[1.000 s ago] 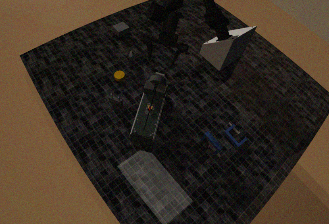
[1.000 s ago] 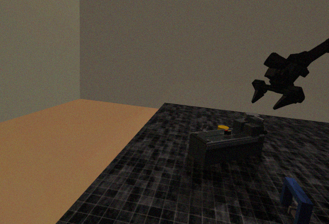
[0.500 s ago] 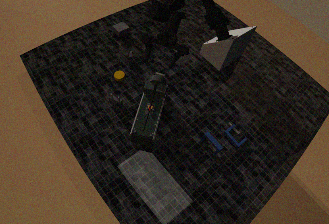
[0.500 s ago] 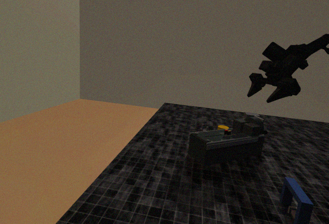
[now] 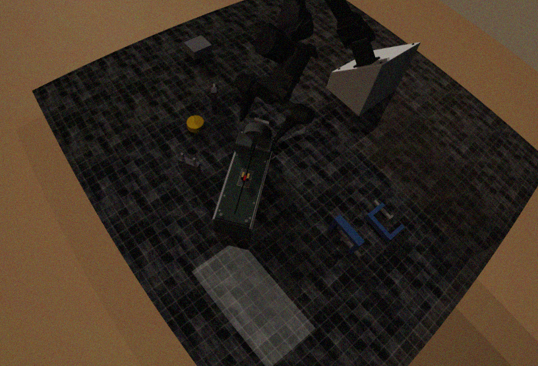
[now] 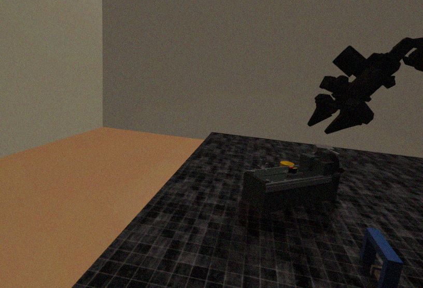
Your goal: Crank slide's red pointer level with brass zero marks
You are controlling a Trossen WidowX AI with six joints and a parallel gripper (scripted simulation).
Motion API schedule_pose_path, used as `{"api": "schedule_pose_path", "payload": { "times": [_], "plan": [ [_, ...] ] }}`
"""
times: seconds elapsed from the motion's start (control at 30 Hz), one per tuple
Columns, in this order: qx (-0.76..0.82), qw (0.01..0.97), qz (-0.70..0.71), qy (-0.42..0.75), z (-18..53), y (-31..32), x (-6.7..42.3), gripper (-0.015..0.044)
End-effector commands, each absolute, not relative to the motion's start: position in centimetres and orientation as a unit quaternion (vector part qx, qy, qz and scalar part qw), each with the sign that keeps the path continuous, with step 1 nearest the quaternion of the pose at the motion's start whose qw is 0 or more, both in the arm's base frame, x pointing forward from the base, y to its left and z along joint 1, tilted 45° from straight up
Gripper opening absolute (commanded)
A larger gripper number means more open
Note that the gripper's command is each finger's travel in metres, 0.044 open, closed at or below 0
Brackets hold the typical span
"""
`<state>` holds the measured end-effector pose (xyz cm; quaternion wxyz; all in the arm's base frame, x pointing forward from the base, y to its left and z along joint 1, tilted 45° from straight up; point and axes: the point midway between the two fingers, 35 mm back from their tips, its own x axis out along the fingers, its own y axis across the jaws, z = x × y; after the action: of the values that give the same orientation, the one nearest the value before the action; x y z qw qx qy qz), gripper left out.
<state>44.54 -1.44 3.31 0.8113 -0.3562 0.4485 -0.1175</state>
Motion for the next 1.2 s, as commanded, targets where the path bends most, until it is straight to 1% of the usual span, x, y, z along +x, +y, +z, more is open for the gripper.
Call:
{"api": "schedule_pose_path", "payload": {
  "times": [0.0, 0.1, 0.33, 0.93, 1.17],
  "plan": [
    [-0.347, 0.818, -0.140, 0.437, 2.5, -0.5, 45.4, 0.0440],
    [-0.347, 0.818, -0.141, 0.437, 1.9, -0.9, 45.4, 0.0440],
    [-0.348, 0.818, -0.142, 0.437, -1.8, -4.6, 44.7, 0.0440],
    [-0.348, 0.818, -0.142, 0.437, -1.7, -4.4, 44.8, 0.0440],
    [-0.345, 0.818, -0.144, 0.437, 2.4, -0.6, 45.4, 0.0440]
  ]
}}
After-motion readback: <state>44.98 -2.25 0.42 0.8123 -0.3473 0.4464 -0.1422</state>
